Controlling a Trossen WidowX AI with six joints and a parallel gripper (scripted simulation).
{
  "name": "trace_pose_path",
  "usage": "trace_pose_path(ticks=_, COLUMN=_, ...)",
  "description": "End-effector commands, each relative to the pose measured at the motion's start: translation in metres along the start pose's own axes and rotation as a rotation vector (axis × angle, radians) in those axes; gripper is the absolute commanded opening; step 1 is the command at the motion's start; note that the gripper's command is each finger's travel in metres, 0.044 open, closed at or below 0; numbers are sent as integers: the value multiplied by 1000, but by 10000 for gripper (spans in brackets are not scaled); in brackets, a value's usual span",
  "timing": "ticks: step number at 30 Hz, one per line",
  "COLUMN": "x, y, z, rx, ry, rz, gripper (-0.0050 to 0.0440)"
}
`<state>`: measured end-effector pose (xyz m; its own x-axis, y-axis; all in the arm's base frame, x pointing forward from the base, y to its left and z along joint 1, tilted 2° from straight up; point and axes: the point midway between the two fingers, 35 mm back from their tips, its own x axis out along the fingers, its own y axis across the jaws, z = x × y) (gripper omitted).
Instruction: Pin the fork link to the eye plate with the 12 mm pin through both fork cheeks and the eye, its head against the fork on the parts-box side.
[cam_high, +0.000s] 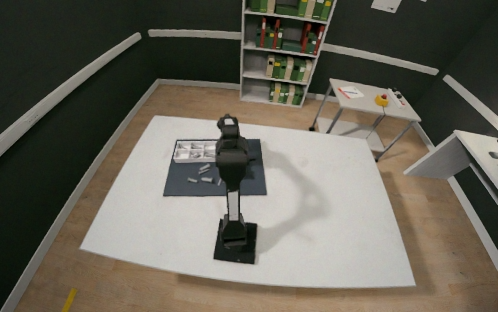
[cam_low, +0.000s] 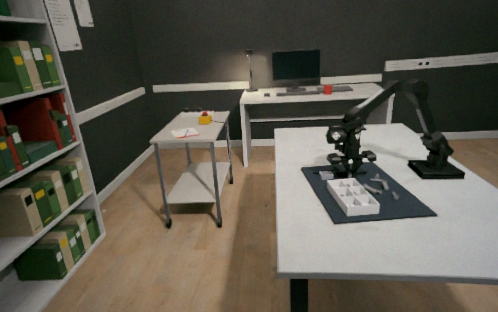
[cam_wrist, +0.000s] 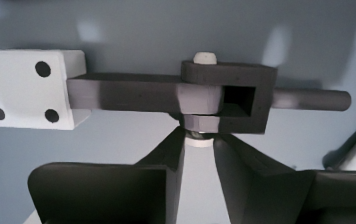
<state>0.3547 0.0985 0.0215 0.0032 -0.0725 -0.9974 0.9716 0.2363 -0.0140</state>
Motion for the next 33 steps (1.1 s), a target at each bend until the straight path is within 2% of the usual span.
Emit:
trace_pose_path(ticks=1, x=-8, y=1, z=1, rx=3, ry=-4, rz=21, gripper=-50)
trace_pose_path(ticks=23, x=-8, y=1, z=1, rx=3, ry=-4, rz=21, gripper=-50)
trace_pose_path(ticks=24, x=-8, y=1, z=1, rx=3, ry=-4, rz=21, gripper=150)
trace_pose_path(ticks=33, x=-8, y=1, z=1, rx=3, ry=-3, rz=21, gripper=150)
